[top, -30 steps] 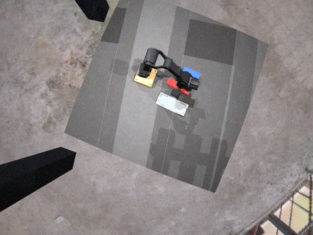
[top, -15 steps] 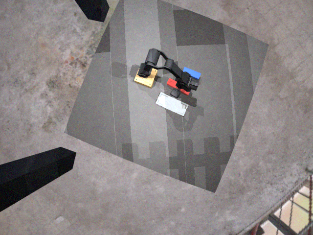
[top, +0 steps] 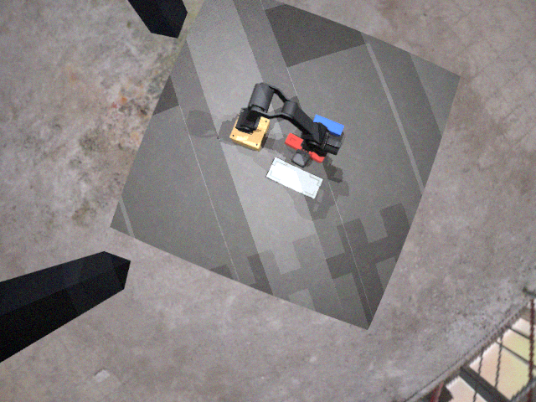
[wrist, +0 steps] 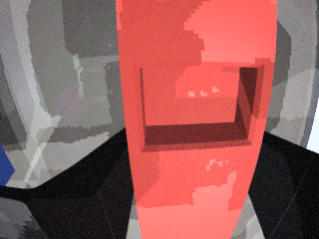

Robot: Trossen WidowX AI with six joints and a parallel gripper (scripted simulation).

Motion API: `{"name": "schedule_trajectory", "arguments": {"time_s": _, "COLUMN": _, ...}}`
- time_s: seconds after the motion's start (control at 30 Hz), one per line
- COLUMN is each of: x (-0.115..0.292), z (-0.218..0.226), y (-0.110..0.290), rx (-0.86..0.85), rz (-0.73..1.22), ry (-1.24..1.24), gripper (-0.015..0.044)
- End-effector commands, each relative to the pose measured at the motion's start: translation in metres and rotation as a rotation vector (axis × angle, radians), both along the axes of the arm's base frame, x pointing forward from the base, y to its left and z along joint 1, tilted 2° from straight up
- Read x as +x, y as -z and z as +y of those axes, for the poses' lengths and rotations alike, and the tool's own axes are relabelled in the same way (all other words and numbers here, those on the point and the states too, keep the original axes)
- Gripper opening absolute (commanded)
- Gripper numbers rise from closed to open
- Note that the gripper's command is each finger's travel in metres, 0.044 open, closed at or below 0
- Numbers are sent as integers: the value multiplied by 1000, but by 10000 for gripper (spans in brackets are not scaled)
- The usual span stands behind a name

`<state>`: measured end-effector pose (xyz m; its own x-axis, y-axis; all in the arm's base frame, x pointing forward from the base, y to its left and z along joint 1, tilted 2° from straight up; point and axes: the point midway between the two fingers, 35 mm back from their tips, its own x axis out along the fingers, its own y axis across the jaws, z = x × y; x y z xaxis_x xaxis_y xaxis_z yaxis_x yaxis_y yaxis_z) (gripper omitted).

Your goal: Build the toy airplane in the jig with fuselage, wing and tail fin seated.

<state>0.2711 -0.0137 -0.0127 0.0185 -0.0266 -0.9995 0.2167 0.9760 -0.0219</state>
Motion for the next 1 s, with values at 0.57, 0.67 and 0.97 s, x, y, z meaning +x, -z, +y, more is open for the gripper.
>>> {"name": "schedule_trajectory", "arguments": {"time_s": 0.57, "x": 8, "z": 2, "y": -65, "rx": 1, "rz": -21, "ry": -3, "gripper": 0}}
{"name": "schedule_trajectory", "arguments": {"time_s": 0.67, "x": 7, "z": 2, "y": -74, "rx": 1, "rz": -21, "ry": -3, "gripper": 0}}
{"name": "schedule_trajectory", "arguments": {"time_s": 0.97, "x": 3, "z": 3, "y": -103, "rx": 1, "rz": -21, "ry": -3, "gripper": 0}}
